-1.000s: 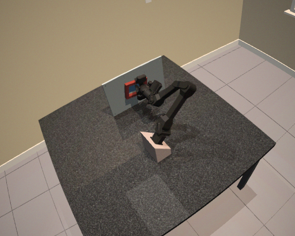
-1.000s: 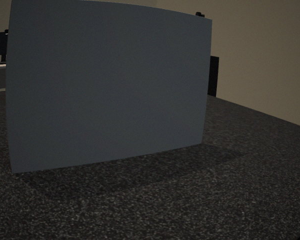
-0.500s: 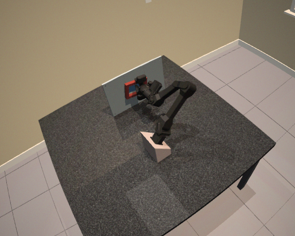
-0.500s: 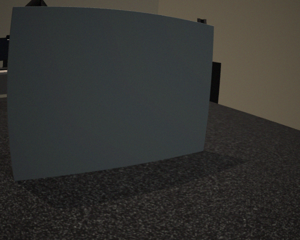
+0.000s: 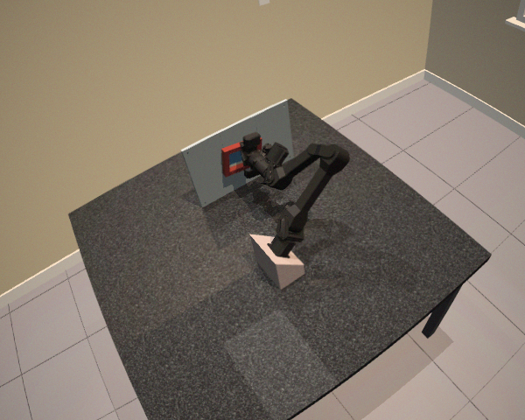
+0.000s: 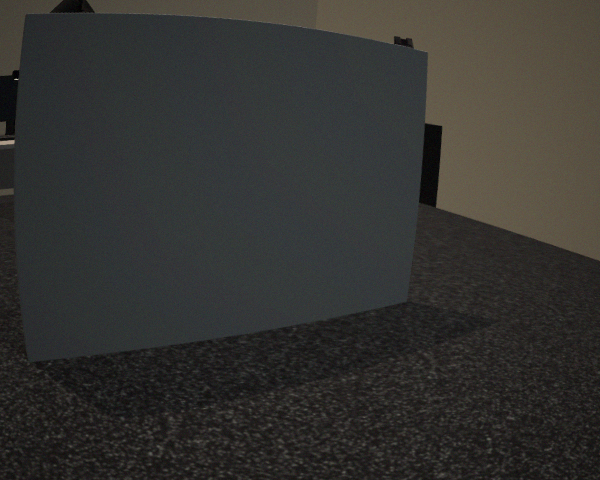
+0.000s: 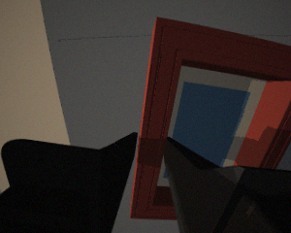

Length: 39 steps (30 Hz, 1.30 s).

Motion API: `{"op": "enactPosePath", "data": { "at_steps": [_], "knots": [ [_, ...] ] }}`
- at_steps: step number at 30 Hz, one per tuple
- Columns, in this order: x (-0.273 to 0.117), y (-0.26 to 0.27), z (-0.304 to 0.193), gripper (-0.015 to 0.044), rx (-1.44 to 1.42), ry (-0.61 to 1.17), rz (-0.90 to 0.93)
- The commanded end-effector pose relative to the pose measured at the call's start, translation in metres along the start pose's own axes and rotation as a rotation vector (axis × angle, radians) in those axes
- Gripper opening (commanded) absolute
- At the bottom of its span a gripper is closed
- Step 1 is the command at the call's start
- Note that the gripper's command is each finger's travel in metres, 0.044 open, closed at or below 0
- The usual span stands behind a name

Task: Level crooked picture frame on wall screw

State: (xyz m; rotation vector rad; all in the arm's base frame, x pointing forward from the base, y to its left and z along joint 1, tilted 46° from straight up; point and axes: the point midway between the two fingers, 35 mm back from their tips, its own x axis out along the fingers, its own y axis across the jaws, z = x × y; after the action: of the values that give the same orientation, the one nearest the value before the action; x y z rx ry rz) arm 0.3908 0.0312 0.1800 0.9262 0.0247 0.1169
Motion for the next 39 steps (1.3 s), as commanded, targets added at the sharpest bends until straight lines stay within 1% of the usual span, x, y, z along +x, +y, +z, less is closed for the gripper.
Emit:
{"op": "enactPosePath", "data": {
  "at_steps": [1, 6, 8, 39],
  "knots": [
    [0.0001, 0.0002, 0.0005, 0.0082, -0.004, -0.003, -0.001],
    [0.0001, 0.0002, 0.0005, 0.0049, -0.004, -0.003, -0.001],
    [0.0001, 0.0002, 0.0005, 0.0000, -0.004, -0.003, -0.001],
    [0.0001, 0.0077, -0.0002, 0.0000, -0.004, -0.003, -0.001]
  ]
}}
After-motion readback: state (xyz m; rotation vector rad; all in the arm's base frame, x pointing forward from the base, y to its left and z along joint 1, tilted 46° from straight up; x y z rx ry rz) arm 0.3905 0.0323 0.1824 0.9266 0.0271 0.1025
